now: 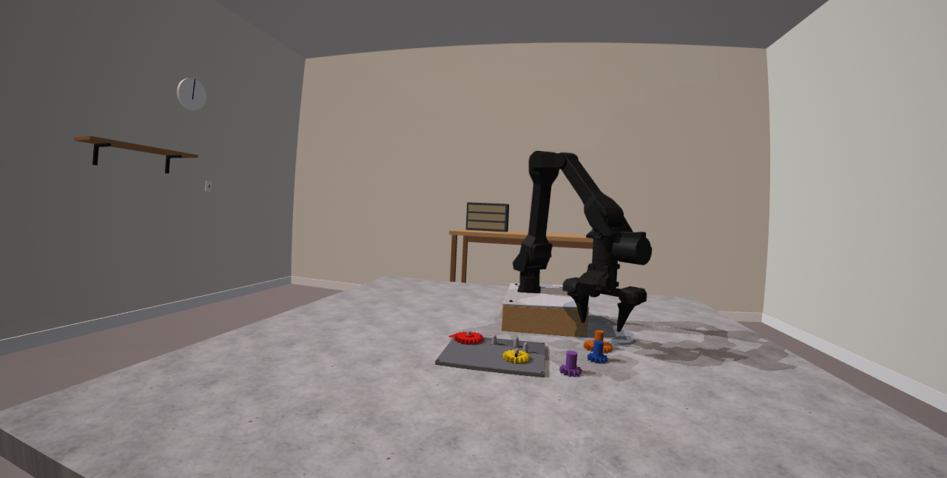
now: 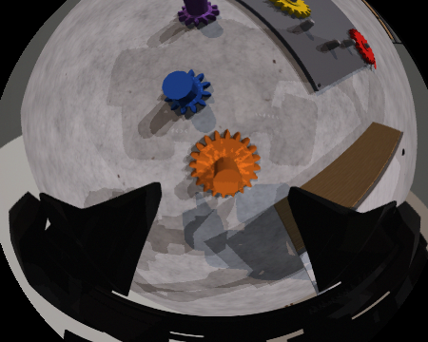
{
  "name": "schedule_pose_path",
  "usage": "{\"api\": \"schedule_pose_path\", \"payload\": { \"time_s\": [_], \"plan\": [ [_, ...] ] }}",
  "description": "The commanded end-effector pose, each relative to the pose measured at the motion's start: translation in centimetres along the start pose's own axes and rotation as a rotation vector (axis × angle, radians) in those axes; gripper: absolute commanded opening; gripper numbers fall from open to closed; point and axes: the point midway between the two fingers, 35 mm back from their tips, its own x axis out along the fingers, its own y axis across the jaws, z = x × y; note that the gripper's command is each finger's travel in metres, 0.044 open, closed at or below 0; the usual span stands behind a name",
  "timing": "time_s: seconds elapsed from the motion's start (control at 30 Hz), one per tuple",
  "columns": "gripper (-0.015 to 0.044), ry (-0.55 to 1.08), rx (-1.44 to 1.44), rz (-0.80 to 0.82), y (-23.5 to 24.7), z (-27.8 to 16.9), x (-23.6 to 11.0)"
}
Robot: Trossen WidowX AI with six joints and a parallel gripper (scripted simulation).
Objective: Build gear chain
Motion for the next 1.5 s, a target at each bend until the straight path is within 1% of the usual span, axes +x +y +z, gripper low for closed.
{"api": "schedule_pose_path", "payload": {
  "time_s": [0.0, 0.43, 0.9, 1.13, 1.17, 1.47],
  "plan": [
    [0.044, -0.006, 0.003, -0.002, 0.0, 0.1, 0.6],
    [0.044, -0.006, 0.003, -0.002, -0.1, 0.1, 2.3],
    [0.0072, -0.006, 0.003, -0.002, -0.1, 0.1, 2.3],
    [0.0026, -0.006, 0.003, -0.002, -0.1, 0.1, 2.3],
    [0.0, -0.006, 0.003, -0.002, -0.1, 0.1, 2.3],
    [0.0, -0.007, -0.006, -0.003, 0.2, 0.2, 0.9]
  ]
}}
